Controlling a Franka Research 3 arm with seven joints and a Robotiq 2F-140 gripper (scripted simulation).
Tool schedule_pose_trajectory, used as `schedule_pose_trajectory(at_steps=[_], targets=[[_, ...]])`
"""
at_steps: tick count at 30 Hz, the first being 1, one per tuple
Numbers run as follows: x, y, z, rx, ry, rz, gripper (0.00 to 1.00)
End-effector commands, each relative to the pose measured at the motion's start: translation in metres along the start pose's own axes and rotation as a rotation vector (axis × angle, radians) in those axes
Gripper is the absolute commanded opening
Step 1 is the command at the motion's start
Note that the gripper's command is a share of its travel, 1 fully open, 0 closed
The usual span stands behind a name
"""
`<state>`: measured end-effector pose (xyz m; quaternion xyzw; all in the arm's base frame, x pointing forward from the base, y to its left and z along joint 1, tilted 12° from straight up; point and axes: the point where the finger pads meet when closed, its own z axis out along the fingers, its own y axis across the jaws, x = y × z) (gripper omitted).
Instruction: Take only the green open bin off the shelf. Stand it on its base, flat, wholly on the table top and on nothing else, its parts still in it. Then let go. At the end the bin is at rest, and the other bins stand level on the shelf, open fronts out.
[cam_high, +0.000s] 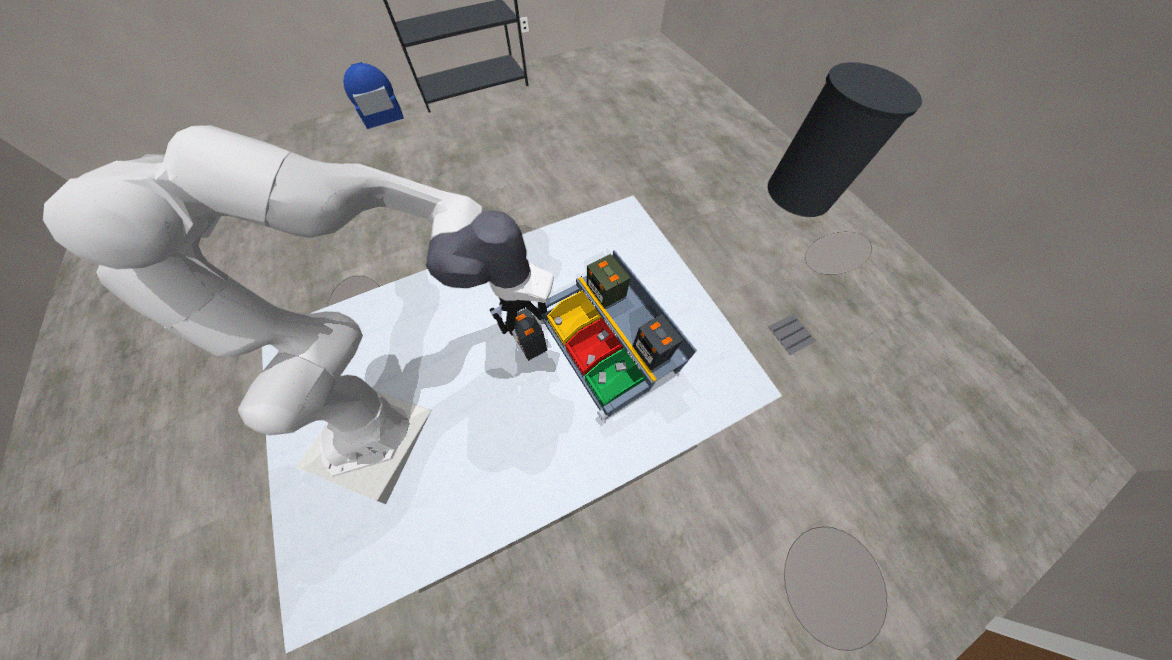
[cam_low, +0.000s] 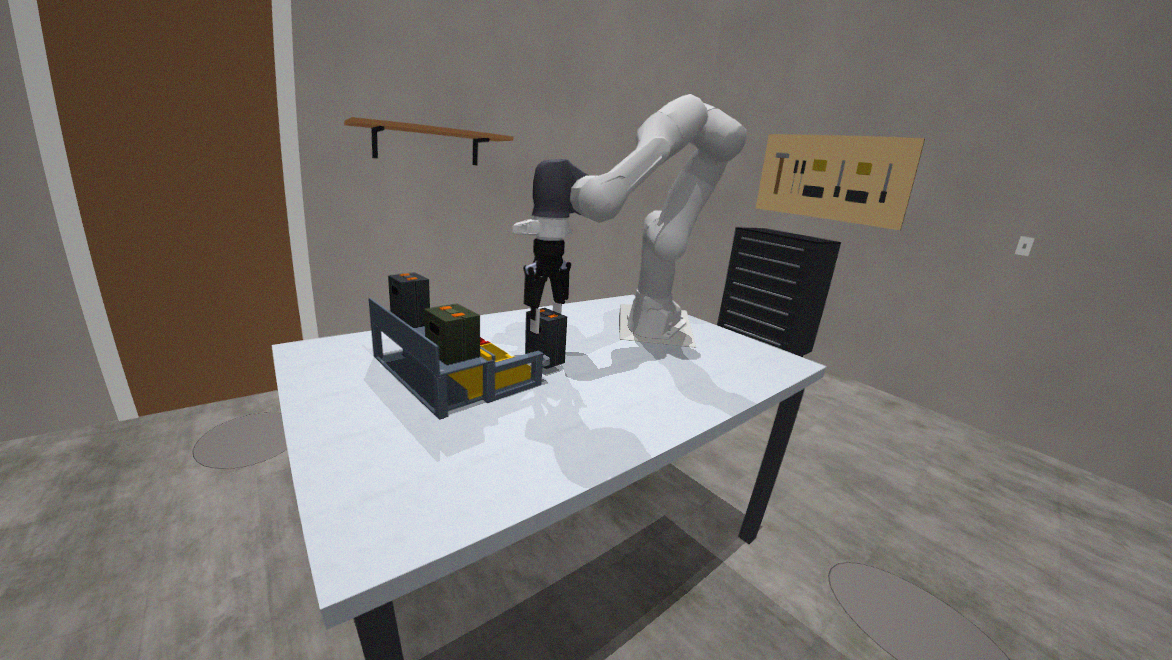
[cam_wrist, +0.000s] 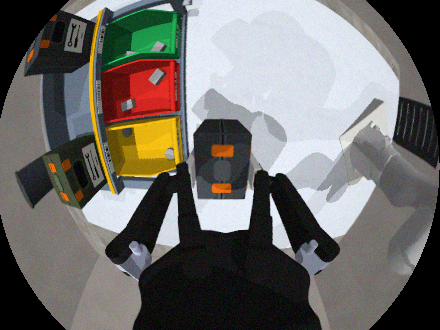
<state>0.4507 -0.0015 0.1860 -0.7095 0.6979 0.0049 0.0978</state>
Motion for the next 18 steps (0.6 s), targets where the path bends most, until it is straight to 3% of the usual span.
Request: schedule_pose_trajectory(at_steps=[1, 18], targets=[[0.0038, -0.0068, -0.007, 0.019, 0.01, -0.006, 0.0], [0.0038, -0.0068, -0.0071, 0.019, 0.01, -0.006, 0.0]])
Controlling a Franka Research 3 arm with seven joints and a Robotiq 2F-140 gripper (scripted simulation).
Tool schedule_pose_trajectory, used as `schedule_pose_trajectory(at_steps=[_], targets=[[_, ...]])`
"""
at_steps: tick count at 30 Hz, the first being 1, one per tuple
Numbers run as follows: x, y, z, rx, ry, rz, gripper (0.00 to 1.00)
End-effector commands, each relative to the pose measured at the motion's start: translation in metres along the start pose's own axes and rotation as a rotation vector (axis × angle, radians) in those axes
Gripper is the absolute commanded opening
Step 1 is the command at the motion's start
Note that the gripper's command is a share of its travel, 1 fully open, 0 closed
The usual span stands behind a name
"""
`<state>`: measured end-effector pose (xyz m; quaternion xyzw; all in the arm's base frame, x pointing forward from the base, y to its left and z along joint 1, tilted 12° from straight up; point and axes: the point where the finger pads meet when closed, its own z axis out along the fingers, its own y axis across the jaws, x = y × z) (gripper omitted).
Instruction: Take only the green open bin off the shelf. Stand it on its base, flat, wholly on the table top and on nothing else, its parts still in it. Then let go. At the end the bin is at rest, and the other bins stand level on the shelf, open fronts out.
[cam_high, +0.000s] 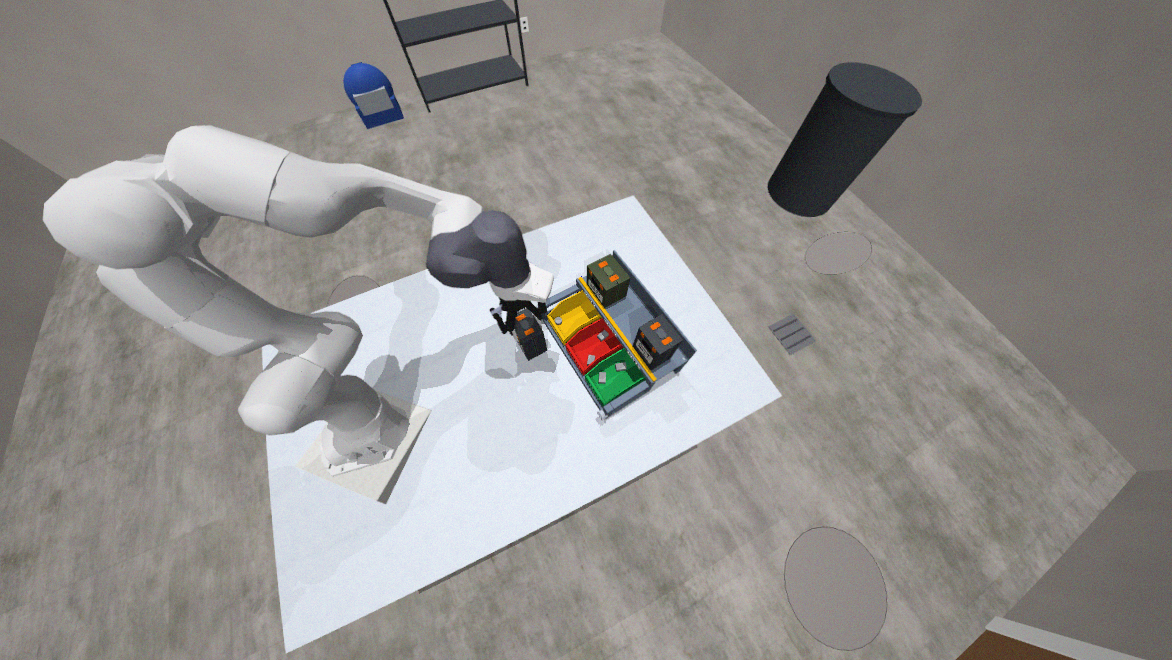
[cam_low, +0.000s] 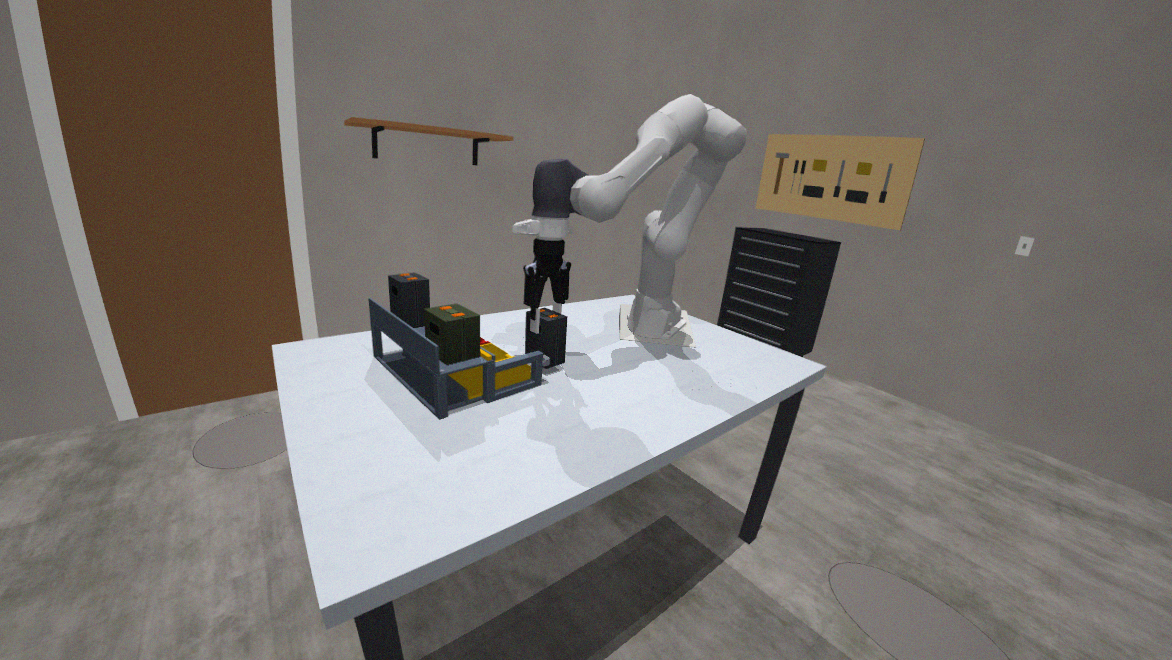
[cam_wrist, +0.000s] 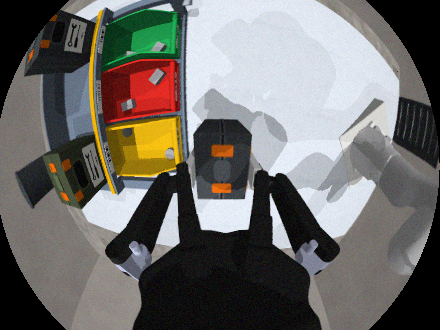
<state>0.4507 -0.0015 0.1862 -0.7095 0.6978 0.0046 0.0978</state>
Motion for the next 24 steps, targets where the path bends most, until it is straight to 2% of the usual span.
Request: schedule_pose_trajectory(at_steps=[1, 11, 12, 24], targets=[[0.0038, -0.0067, -0.0069, 0.018, 0.01, -0.005, 0.0], [0.0038, -0.0067, -0.0069, 0.018, 0.01, -0.005, 0.0], [0.0007, -0.0017, -0.0018, 0.005, 0.002, -0.001, 0.0], [0.0037, -0.0067, -0.0069, 0.018, 0.01, -0.005, 0.0]])
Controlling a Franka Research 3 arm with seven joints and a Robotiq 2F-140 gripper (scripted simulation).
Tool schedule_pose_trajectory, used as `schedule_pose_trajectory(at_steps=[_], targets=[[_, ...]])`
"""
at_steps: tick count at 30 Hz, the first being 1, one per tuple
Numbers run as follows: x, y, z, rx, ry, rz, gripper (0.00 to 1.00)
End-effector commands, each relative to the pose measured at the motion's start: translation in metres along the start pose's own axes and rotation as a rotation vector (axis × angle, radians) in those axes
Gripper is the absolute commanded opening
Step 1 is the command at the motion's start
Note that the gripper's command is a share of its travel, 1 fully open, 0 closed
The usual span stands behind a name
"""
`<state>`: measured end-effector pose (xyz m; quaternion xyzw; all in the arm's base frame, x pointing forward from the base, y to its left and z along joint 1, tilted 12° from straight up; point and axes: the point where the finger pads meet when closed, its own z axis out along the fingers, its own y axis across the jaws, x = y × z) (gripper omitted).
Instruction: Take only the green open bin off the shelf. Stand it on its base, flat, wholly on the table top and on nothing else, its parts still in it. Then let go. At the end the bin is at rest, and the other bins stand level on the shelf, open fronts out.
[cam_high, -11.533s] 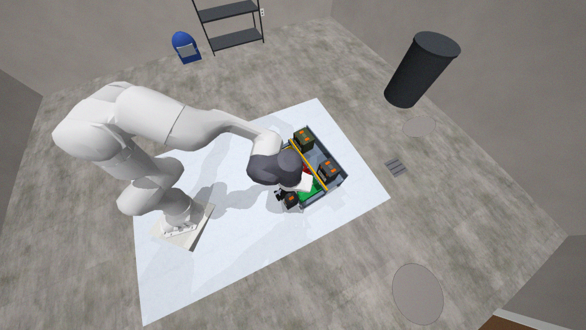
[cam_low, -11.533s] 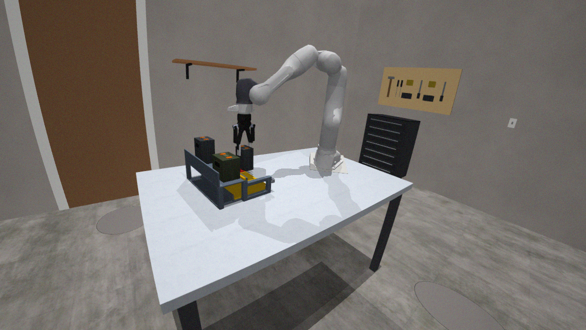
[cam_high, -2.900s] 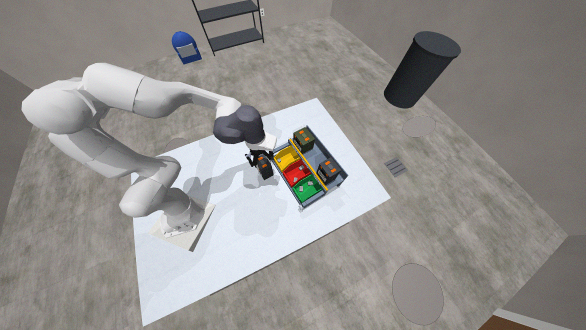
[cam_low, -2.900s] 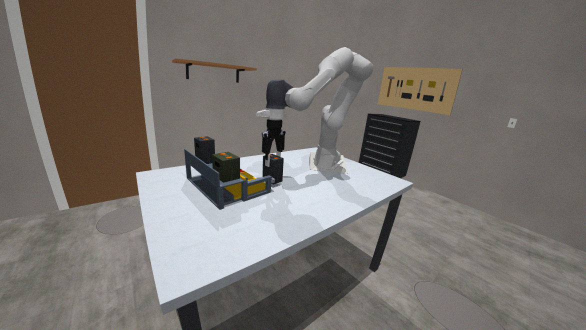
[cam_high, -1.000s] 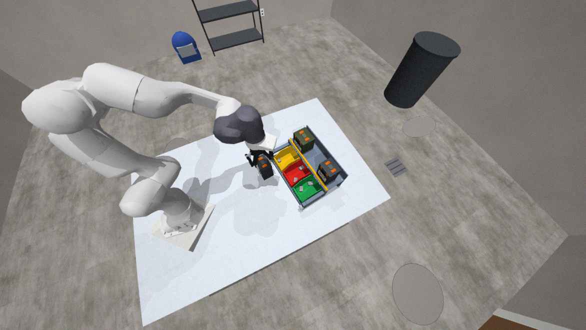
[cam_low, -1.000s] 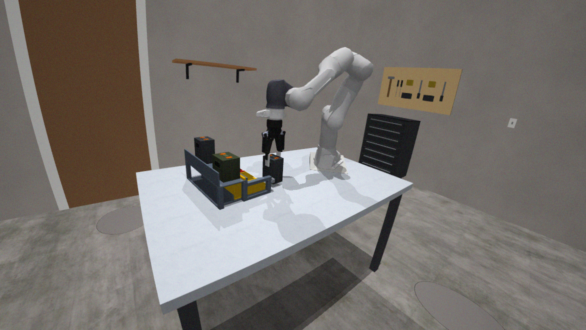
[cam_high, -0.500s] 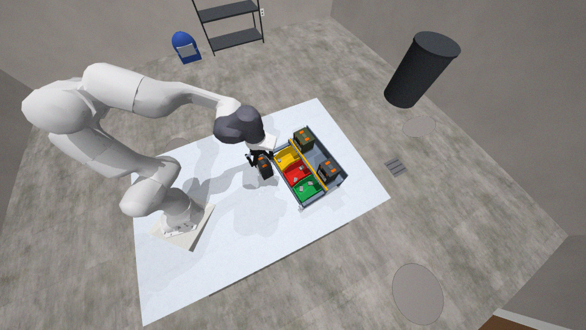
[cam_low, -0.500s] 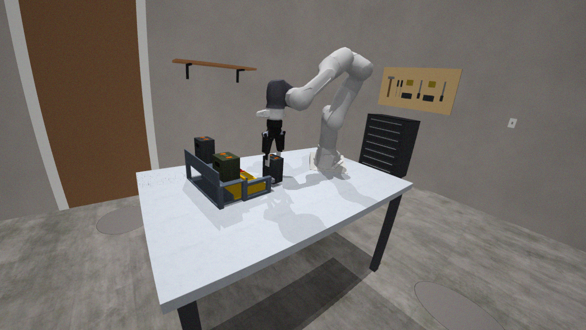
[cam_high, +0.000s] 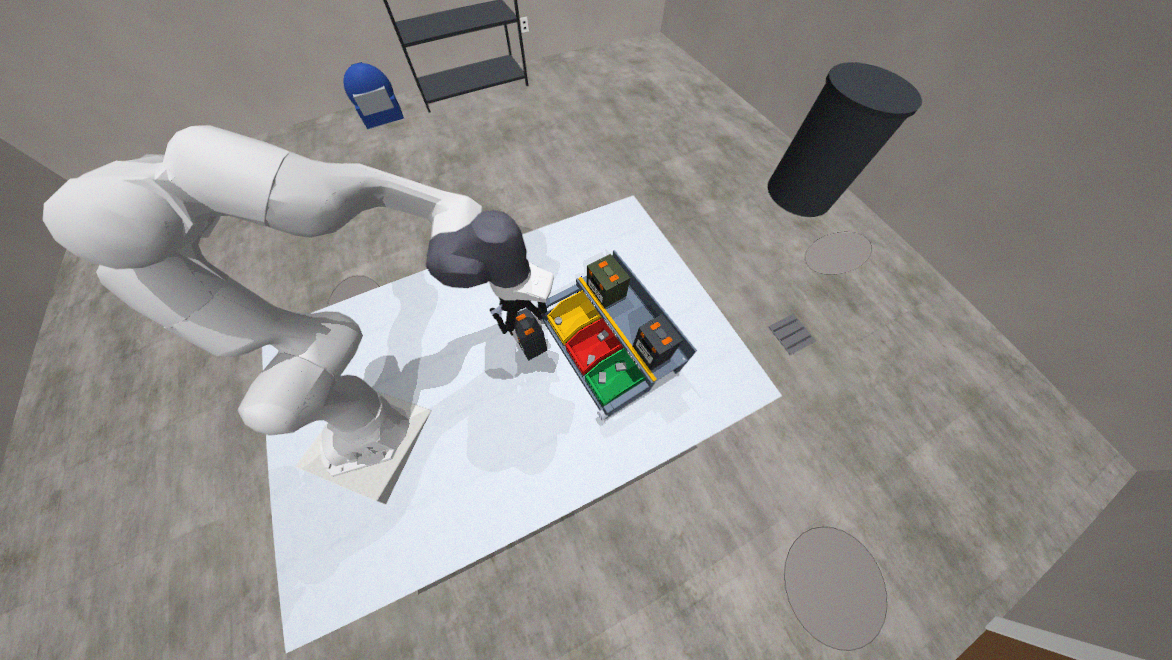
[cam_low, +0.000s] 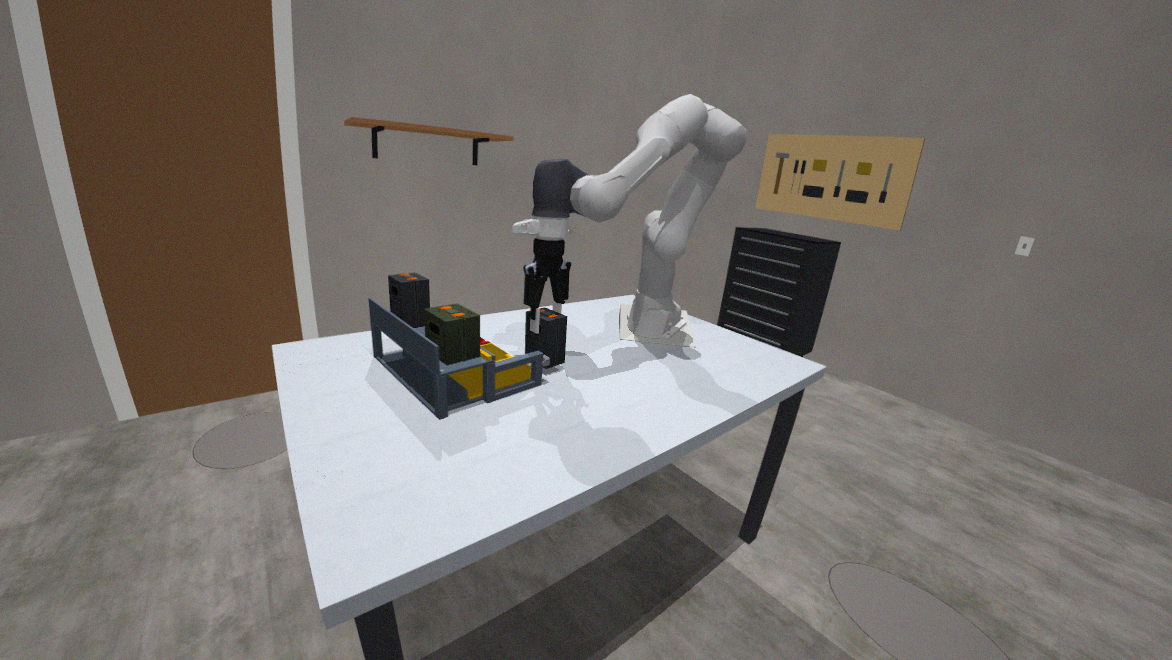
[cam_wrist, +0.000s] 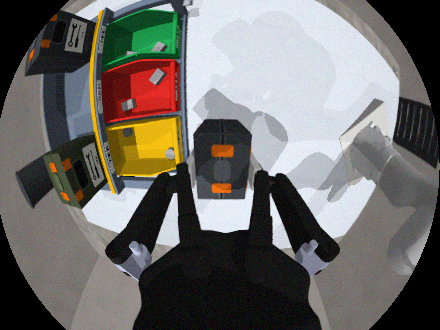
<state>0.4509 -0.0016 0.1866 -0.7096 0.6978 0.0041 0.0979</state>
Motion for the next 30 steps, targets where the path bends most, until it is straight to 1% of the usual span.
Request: schedule_pose_trajectory(at_steps=[1, 4, 5, 9, 21, 22, 26, 30], targets=[[0.0037, -0.0064, -0.0065, 0.017, 0.01, -0.005, 0.0], [0.0037, -0.0064, -0.0065, 0.017, 0.01, -0.005, 0.0], [0.0007, -0.0013, -0.0014, 0.004, 0.002, -0.001, 0.0], [0.0036, -0.0064, -0.0065, 0.017, 0.01, -0.005, 0.0], [0.0036, -0.0064, -0.0065, 0.017, 0.01, -0.005, 0.0], [0.0007, -0.0013, -0.0014, 0.004, 0.002, -0.001, 0.0], [0.0035, -0.0064, -0.0065, 0.017, 0.01, -0.005, 0.0], [0.0035, -0.0064, -0.0065, 0.017, 0.01, -0.005, 0.0]])
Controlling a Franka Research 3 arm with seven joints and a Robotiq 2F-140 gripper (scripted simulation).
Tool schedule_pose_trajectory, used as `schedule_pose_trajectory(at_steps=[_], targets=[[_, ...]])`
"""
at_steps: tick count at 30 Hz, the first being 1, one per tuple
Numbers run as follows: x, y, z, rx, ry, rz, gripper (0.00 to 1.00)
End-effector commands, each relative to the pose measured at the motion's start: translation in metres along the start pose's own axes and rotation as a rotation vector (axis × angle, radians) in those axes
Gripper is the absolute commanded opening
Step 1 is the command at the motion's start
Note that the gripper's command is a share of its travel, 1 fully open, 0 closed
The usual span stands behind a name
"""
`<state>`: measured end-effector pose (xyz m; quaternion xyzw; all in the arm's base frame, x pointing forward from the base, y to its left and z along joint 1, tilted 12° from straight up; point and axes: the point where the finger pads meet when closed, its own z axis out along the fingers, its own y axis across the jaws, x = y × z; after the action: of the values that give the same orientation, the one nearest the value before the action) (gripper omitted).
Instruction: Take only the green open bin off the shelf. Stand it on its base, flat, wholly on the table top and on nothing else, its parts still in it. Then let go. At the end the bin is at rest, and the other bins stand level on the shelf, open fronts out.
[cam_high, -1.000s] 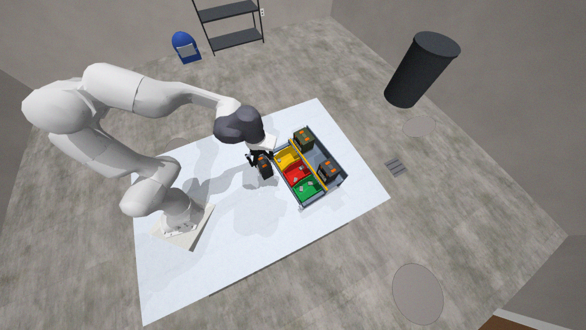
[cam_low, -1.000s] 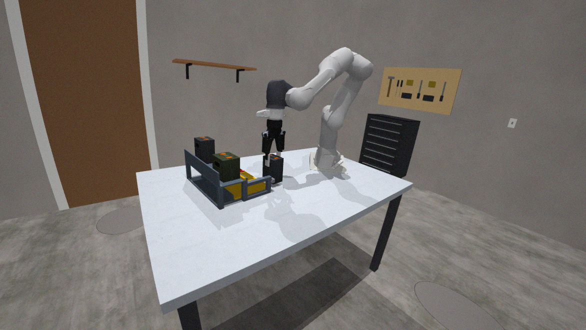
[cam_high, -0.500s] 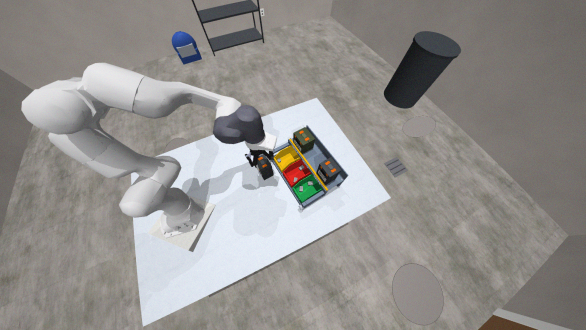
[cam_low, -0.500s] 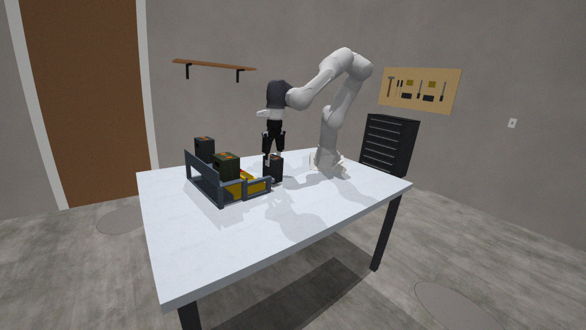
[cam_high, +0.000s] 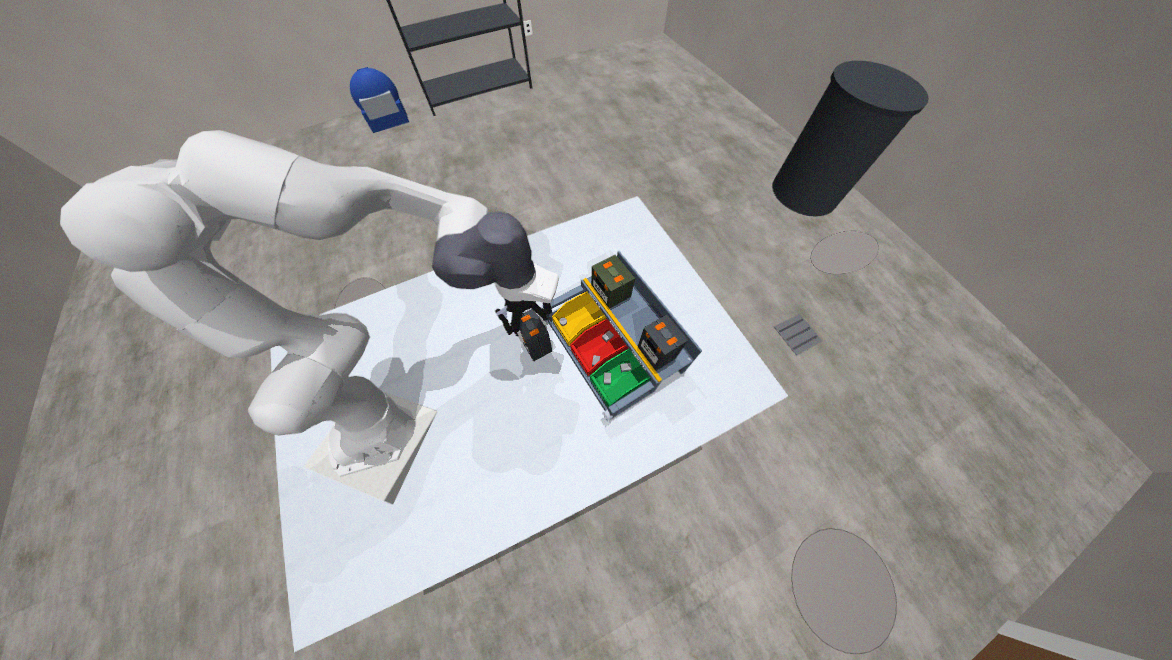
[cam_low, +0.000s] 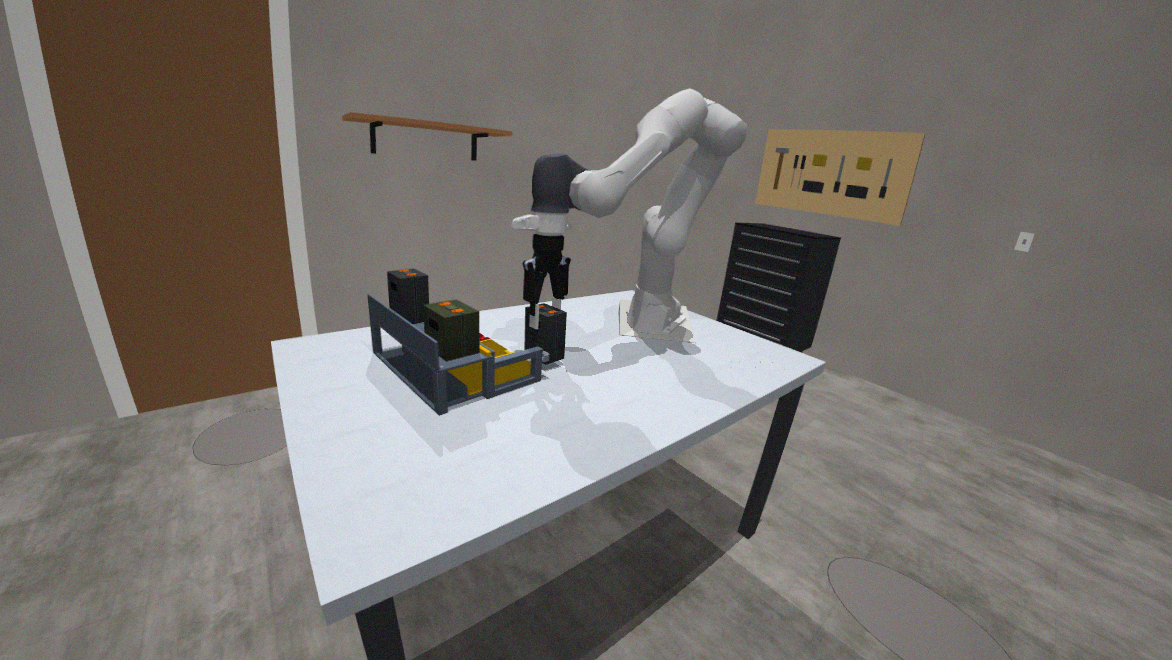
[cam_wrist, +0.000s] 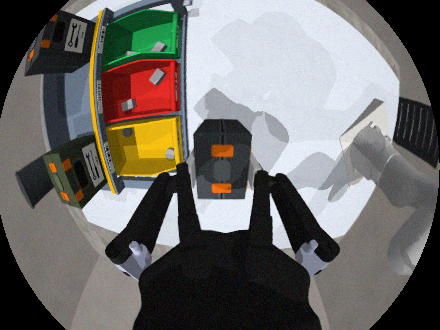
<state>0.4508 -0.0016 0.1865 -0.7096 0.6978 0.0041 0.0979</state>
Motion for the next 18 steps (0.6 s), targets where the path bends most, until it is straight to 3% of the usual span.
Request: schedule_pose_trajectory(at_steps=[1, 18], targets=[[0.0035, -0.0065, -0.0065, 0.018, 0.01, -0.005, 0.0], [0.0034, -0.0065, -0.0065, 0.018, 0.01, -0.005, 0.0]])
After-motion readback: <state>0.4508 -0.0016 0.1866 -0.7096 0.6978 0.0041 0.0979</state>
